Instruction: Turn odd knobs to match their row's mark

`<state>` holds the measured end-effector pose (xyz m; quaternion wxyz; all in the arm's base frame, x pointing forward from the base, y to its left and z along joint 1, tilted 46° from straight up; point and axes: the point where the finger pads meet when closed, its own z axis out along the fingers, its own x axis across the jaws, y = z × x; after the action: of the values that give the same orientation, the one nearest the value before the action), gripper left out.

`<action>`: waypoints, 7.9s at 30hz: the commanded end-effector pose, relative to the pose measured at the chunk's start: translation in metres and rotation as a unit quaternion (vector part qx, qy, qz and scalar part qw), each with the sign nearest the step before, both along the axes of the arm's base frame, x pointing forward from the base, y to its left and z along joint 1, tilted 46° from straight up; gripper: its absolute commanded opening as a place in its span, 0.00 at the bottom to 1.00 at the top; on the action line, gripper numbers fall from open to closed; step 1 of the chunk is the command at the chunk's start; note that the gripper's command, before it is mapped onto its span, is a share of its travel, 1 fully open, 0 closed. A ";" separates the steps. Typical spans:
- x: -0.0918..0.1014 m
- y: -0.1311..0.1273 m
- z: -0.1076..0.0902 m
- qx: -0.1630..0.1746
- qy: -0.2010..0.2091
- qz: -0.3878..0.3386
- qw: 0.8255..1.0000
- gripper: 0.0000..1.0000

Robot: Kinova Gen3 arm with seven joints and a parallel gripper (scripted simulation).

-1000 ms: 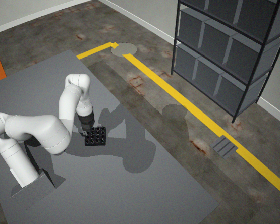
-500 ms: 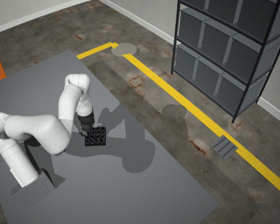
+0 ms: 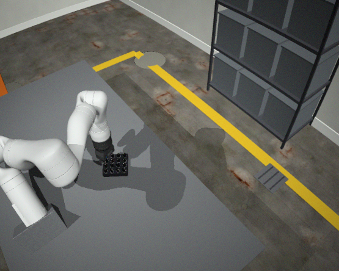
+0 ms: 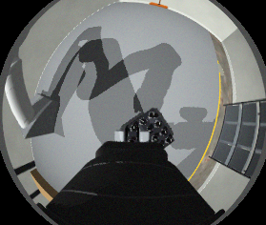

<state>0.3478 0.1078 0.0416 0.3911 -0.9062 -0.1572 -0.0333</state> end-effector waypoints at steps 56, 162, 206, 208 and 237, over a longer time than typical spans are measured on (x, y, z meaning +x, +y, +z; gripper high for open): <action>-0.009 -0.029 -0.005 -0.028 0.308 -0.301 0.902 0.46; -0.012 0.004 -0.034 -0.028 0.307 -0.302 0.902 0.46; -0.013 0.014 -0.043 -0.028 0.307 -0.302 0.902 0.46; -0.013 0.014 -0.044 -0.028 0.307 -0.302 0.902 0.46; -0.013 0.014 -0.044 -0.028 0.307 -0.302 0.902 0.46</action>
<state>0.3341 0.1228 -0.0024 0.3660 -0.8861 0.2503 0.1354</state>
